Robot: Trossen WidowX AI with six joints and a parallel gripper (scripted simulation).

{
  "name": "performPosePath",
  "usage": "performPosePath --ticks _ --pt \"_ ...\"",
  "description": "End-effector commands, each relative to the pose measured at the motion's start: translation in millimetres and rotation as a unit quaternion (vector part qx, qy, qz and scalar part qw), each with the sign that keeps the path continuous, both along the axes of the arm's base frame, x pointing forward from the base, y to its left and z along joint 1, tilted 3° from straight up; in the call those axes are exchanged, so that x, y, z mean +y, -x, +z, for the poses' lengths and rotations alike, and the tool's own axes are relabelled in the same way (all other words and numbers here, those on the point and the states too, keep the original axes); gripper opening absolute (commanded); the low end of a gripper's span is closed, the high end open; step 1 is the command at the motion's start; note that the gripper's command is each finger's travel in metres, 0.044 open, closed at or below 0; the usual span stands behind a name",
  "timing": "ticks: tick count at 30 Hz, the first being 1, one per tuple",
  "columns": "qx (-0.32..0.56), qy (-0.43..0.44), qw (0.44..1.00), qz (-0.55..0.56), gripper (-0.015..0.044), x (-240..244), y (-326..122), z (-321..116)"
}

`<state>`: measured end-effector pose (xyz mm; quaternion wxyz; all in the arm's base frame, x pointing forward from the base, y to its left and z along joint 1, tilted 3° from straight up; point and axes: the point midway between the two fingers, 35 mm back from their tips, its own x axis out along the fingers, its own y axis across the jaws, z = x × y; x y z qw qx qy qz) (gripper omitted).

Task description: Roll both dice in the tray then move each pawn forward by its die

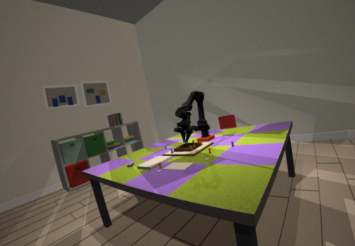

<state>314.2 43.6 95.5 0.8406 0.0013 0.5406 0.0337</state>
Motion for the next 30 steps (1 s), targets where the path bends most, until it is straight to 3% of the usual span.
performPosePath --ticks 1,11,22,30 --pt "-0.067 -0.002 0.998 -0.006 0.0 0 0 -1" --pt "-0.223 -0.016 0.975 -0.017 0.0 1 -1 -3" --pt "-0.224 -0.016 0.974 -0.017 0.0 -2 33 26" --pt "-0.224 -0.016 0.974 -0.017 0.0 -2 35 25"
